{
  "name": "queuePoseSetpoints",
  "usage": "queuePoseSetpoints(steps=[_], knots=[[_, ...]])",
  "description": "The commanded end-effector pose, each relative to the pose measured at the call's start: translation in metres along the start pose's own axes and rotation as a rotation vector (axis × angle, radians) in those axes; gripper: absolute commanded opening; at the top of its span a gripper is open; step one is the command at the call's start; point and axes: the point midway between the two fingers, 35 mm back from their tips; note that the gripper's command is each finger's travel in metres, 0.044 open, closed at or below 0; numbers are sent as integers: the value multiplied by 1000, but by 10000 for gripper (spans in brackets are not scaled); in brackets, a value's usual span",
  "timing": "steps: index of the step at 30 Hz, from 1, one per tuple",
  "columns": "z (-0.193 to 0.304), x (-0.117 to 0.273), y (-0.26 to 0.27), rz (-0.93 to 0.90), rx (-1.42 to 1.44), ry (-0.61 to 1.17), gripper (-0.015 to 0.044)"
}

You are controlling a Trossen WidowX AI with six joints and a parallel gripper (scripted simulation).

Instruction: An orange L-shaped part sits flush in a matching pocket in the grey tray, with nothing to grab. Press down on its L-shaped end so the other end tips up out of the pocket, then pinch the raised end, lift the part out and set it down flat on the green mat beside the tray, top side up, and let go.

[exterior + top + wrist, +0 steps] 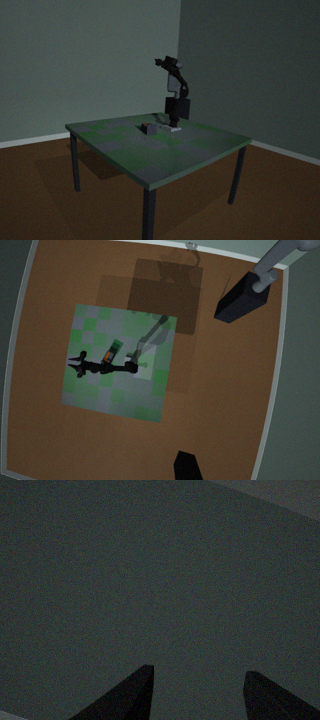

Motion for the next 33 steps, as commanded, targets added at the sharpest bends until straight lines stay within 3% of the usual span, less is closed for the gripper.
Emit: queuePoseSetpoints(steps=[1, 8, 14, 20, 27, 33], knots=[[71, -25, 16, -42, -48, 228, 180], [177, -35, 37, -71, -134, 589, 180], [268, -17, 52, -53, -207, 937, 180], [353, 27, 63, 21, -279, 1338, 180], [424, 114, 69, 229, -329, 1893, 180], [428, 123, 69, 258, -329, 1949, 180]])
Point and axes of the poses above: the point midway between the two fingers, 35 mm back from their tips, its own x axis back along the fingers, its own y axis across the jaws, z = x × y, and after that the axes turned 6 degrees about -x, right-handed
